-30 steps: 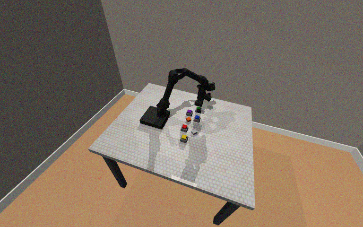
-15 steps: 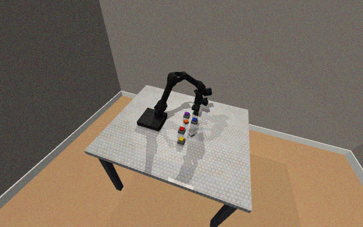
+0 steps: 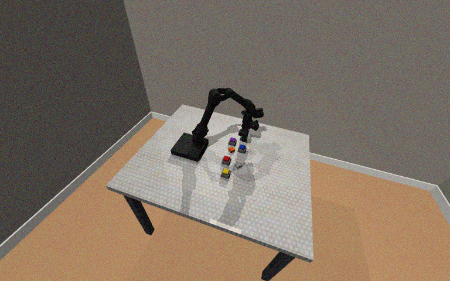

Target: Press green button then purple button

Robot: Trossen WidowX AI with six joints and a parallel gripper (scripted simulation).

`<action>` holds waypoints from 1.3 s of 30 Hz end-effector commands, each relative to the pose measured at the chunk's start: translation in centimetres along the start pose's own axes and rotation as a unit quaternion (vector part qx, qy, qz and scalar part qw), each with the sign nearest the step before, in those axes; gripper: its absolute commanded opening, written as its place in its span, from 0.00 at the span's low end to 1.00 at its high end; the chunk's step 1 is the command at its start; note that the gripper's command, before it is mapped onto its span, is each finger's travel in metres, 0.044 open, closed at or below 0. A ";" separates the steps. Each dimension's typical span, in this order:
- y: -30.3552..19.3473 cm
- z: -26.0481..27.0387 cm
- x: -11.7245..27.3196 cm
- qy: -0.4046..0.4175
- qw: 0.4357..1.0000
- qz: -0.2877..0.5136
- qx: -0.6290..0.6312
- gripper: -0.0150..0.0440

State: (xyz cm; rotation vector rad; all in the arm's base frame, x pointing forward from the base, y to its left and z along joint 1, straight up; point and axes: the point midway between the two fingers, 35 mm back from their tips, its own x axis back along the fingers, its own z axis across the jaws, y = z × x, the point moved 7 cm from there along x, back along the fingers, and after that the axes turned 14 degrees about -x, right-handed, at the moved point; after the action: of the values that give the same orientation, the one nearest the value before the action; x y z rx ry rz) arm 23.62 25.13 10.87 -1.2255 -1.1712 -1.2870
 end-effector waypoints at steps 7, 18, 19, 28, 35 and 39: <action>0.0 0.0 2.2 -0.002 1.000 -0.001 -0.001 0.29; 0.0 0.0 9.1 -0.003 1.000 -0.001 -0.001 0.29; 0.0 0.0 9.4 -0.003 1.000 -0.001 -0.002 0.29; -2.5 -4.8 9.7 -0.005 1.000 0.000 -0.002 0.29; -4.7 -8.4 9.3 -0.006 1.000 0.001 -0.002 0.29; -4.6 -8.3 6.2 -0.006 1.000 0.001 -0.002 0.29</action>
State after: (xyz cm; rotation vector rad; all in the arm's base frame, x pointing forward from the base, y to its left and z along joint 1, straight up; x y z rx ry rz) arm 18.44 17.14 18.98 -1.2226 -1.1716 -1.2999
